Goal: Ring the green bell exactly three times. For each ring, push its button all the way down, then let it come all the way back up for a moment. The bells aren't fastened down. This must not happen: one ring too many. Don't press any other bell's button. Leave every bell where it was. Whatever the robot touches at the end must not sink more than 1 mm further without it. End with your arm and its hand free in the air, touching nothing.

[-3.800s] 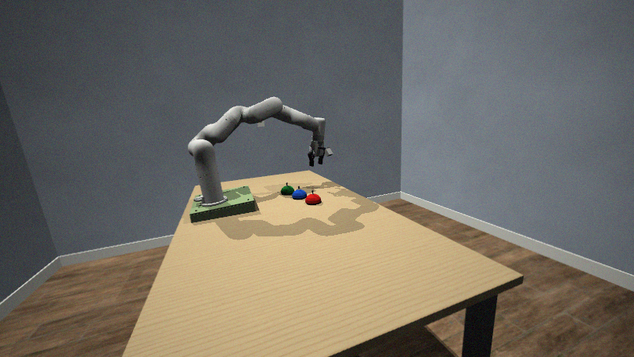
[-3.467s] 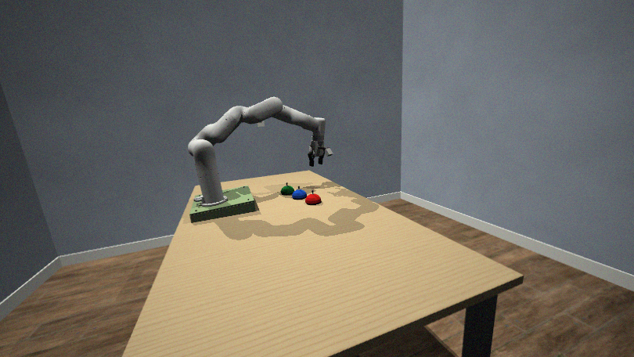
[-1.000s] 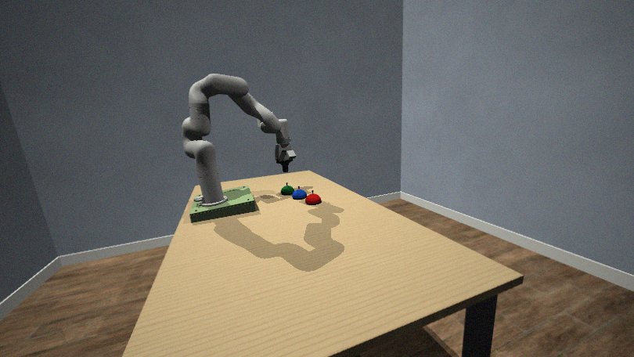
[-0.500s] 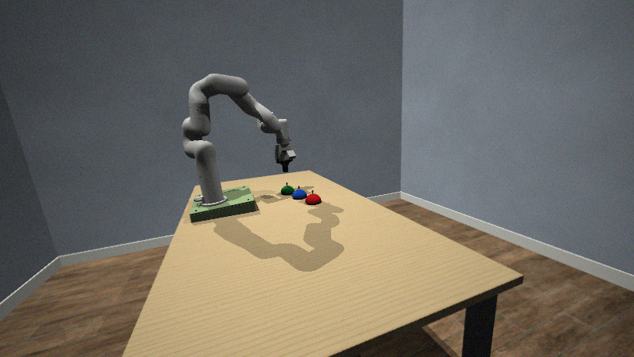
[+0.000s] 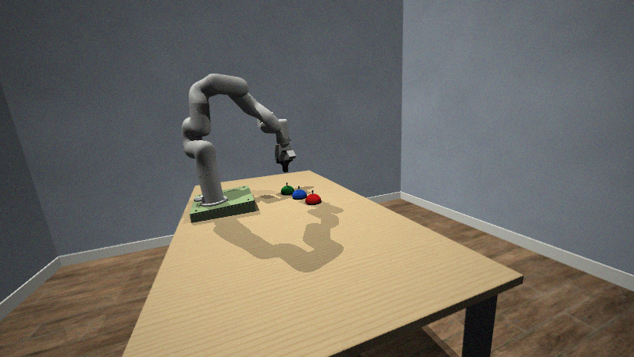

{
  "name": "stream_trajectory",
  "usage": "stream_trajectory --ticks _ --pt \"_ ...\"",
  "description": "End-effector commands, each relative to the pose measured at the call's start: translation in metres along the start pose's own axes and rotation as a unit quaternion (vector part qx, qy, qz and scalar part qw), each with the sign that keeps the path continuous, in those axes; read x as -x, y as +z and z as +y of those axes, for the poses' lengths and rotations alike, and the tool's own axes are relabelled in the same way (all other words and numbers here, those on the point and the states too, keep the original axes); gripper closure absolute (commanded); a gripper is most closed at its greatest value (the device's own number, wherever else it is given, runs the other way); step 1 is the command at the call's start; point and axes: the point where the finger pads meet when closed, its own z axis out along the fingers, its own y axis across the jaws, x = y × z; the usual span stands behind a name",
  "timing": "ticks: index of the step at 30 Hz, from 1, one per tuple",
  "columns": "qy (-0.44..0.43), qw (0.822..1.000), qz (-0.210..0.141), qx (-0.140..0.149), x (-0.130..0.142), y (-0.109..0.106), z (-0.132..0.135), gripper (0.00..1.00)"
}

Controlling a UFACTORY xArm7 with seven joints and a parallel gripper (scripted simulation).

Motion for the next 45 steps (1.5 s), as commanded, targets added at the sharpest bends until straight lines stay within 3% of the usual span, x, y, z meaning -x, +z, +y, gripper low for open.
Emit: stream_trajectory --ticks 1,22,45 --pt "0.0 1.0 0.0 -0.002 0.0 -0.002 -0.001 1.0" --pt "0.0 1.0 0.0 -0.002 0.0 0.009 -0.002 1.0" --pt "0.0 1.0 0.0 -0.002 0.0 0.046 -0.002 1.0"
